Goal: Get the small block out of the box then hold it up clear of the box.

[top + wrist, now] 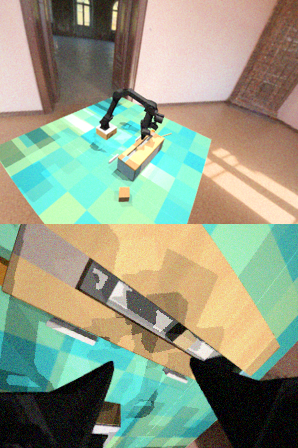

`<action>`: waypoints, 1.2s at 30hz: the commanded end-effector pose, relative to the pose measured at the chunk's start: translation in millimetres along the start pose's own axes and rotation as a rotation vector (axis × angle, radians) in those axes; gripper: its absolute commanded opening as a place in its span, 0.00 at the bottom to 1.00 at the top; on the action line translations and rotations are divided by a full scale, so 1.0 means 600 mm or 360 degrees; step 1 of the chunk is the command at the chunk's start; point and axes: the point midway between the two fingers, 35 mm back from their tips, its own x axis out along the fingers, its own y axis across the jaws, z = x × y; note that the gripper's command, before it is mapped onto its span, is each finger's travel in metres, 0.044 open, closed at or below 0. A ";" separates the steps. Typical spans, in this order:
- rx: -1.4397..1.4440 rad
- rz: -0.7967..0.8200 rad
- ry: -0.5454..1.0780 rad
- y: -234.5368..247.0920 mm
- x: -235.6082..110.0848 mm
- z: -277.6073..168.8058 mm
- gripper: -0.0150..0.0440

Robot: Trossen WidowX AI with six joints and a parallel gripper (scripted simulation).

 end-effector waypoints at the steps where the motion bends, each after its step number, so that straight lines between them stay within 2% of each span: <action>1: -0.1368 -0.0090 0.0140 -0.009 0.000 -0.037 0.93; 4: -0.1499 -0.0089 0.0152 -0.009 0.000 -0.039 0.93; 23: -0.1499 -0.0089 0.0152 -0.009 0.000 -0.039 0.93; 36: -0.1499 -0.0089 0.0152 -0.006 0.031 -0.033 0.93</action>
